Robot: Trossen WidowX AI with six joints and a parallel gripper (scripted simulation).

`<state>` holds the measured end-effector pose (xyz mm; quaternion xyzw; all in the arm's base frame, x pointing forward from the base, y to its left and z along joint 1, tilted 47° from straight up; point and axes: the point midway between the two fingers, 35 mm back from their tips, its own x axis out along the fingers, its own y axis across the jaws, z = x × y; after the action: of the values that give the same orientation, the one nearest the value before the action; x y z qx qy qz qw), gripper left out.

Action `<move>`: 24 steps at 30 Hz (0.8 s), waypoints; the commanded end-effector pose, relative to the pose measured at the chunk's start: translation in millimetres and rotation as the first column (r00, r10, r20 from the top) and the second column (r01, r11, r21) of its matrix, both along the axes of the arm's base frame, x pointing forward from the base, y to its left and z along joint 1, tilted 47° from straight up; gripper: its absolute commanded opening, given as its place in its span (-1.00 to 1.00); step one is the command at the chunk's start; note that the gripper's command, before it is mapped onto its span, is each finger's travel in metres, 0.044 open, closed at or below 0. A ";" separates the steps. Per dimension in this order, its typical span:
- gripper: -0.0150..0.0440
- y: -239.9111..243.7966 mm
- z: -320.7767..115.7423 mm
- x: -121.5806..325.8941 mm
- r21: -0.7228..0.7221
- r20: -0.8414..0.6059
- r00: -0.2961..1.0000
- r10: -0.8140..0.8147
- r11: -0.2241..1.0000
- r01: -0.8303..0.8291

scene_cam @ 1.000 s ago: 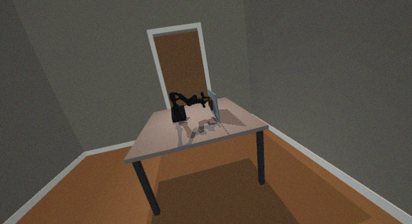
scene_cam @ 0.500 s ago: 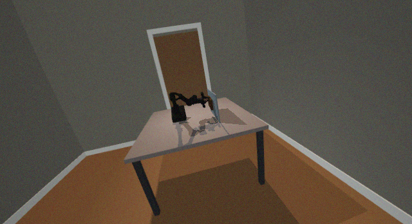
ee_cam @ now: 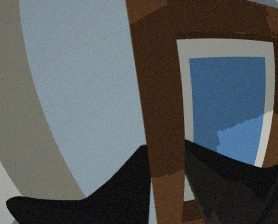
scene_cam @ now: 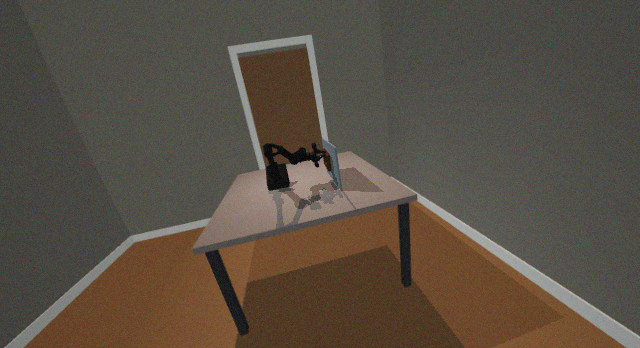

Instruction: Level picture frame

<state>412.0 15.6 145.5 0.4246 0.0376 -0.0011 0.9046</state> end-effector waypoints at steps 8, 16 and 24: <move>-0.49 1.0 -0.9 0.0 0.002 0.006 1.000 0.011 1.000 -0.011; -0.49 -0.9 -2.8 0.0 0.002 0.006 1.000 0.011 1.000 -0.011; -0.49 -3.0 -3.8 -0.1 0.000 0.000 1.000 -0.003 1.000 0.003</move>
<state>411.9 12.2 141.2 0.4249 0.0375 -0.0028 0.9044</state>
